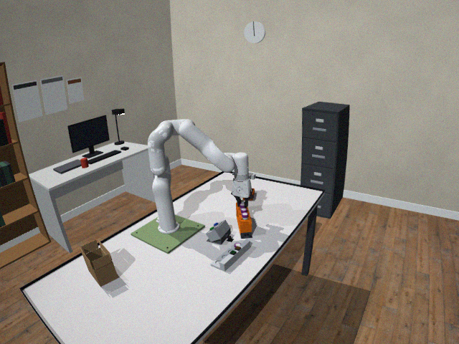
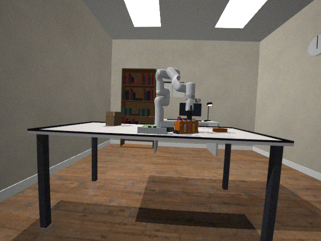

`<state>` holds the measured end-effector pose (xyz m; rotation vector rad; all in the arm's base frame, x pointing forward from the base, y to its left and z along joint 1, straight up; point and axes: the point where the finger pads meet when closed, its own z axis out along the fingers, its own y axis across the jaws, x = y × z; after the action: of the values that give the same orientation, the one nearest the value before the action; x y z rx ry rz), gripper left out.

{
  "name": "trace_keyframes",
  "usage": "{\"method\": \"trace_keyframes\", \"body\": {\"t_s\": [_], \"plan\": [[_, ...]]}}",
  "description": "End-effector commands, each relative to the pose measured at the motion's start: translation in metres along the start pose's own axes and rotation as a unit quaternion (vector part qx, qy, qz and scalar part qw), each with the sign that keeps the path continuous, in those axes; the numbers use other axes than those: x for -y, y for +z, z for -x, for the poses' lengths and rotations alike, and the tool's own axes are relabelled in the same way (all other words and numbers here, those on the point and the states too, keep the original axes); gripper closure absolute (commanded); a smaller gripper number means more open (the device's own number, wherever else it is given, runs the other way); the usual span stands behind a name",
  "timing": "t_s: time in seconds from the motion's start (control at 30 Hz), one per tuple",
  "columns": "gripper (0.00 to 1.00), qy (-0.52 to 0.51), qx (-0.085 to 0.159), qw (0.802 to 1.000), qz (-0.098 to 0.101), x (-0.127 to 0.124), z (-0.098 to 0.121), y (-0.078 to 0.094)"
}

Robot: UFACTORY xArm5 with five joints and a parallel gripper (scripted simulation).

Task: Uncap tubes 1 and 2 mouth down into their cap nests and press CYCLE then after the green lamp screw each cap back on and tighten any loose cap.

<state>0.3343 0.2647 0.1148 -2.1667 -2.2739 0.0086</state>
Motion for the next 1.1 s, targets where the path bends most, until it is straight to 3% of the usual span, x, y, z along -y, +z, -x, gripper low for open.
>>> {"method": "trace_keyframes", "body": {"t_s": [0.0,0.13,0.4,0.63,0.7,0.8,1.07], "plan": [[1.0,-0.139,0.002,0.99,0.003,-0.001,-0.0007,-0.0015],[1.0,-0.174,0.002,0.985,0.003,-0.001,-0.0007,-0.0015],[1.0,-0.336,0.002,0.942,0.003,-0.001,-0.0007,-0.0017],[1.0,-0.449,0.002,0.893,0.002,-0.001,-0.0007,-0.0018],[1.0,-0.449,0.002,0.893,0.002,-0.001,-0.0007,-0.0018],[1.0,-0.522,0.003,0.853,0.002,-0.001,-0.0007,-0.0019],[1.0,-0.634,0.003,0.774,0.002,-0.001,-0.0007,-0.0021]]}}
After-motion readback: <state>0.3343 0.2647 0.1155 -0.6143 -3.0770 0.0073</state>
